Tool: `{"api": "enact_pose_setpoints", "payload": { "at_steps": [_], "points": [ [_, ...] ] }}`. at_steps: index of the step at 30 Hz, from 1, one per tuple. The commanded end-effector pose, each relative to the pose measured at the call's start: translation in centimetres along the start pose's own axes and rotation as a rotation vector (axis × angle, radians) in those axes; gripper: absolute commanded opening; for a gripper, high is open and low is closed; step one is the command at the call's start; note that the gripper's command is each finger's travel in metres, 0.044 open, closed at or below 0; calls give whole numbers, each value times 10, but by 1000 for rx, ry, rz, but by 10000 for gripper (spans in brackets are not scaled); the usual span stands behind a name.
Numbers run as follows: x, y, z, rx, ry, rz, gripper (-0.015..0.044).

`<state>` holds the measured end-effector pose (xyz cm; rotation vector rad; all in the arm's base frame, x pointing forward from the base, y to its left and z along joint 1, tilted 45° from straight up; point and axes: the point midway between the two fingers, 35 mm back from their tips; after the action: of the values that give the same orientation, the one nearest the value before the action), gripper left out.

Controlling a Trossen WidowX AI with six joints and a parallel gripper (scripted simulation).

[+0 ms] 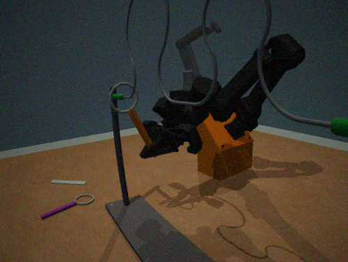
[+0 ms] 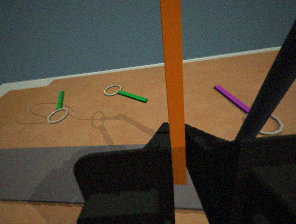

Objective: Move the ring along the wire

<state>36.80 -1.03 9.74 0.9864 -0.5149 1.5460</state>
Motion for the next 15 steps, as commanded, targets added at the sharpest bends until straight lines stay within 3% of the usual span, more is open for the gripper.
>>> {"api": "enact_pose_setpoints", "payload": {
  "at_steps": [1,15],
  "points": [
    [-4,1,1,-2,5,1,-150],
    [-18,3,3,-3,6,1,-150]
  ]
}}
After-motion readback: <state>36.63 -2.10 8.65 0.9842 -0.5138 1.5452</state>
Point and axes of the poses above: the point midway between the two fingers, 35 mm back from their tips, its own y axis back along the fingers, its own x axis across the jaws, z = x × y, and after that the axes turned 7 degrees about -y, right-handed
